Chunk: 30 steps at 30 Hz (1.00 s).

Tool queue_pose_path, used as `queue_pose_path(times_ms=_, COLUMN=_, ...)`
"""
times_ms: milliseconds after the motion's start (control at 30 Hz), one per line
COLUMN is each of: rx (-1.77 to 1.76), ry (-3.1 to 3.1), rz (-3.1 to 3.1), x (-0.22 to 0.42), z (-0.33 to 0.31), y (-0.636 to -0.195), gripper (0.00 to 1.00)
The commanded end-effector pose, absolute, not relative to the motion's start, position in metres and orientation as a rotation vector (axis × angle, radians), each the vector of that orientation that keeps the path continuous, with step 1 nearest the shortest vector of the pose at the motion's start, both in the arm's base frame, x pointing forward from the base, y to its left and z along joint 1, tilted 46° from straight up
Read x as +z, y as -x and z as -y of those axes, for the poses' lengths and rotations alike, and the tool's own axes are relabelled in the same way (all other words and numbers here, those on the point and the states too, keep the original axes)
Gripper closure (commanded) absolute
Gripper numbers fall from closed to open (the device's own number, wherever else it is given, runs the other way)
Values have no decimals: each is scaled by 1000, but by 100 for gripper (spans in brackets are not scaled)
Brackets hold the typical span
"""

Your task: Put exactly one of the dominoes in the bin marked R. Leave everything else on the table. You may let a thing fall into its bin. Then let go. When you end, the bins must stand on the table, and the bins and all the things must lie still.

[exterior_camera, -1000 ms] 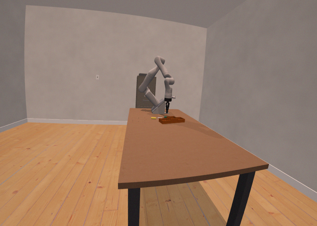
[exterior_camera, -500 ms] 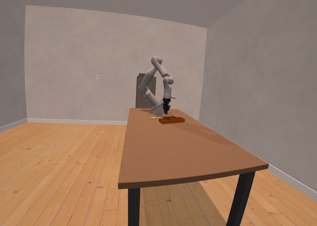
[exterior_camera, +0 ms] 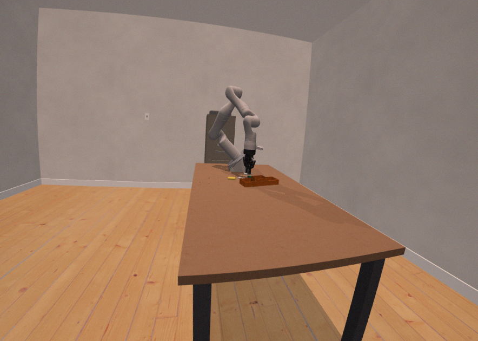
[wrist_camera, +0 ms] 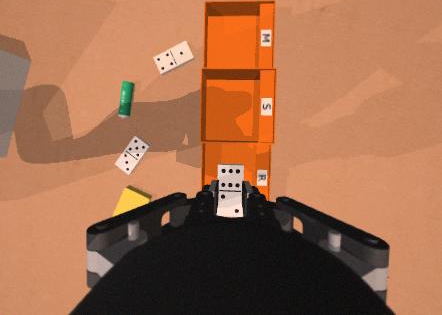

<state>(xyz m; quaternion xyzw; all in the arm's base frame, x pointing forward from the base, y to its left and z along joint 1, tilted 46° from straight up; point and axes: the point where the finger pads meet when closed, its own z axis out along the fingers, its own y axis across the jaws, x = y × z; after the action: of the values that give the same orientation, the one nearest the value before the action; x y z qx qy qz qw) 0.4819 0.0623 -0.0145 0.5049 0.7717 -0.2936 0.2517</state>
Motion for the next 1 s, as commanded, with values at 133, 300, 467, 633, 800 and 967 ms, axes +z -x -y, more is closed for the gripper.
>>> queue_pose_path(times_ms=133, rx=-797, ry=-1373, rz=-2100, x=-15, z=-63, y=-481, gripper=79)
queue_pose_path(times_ms=300, rx=-797, ry=-1373, rz=-2100, x=-15, z=-64, y=-481, gripper=79)
queue_pose_path(times_ms=467, rx=-797, ry=-1373, rz=-2100, x=-15, z=-64, y=-480, gripper=79)
queue_pose_path(times_ms=633, rx=-797, ry=-1373, rz=-2100, x=-15, z=-64, y=-480, gripper=79)
queue_pose_path(times_ms=800, rx=-797, ry=-1373, rz=-2100, x=-22, z=-57, y=-481, gripper=79)
queue_pose_path(times_ms=967, rx=-797, ry=-1373, rz=-2100, x=-29, z=-50, y=-482, gripper=79)
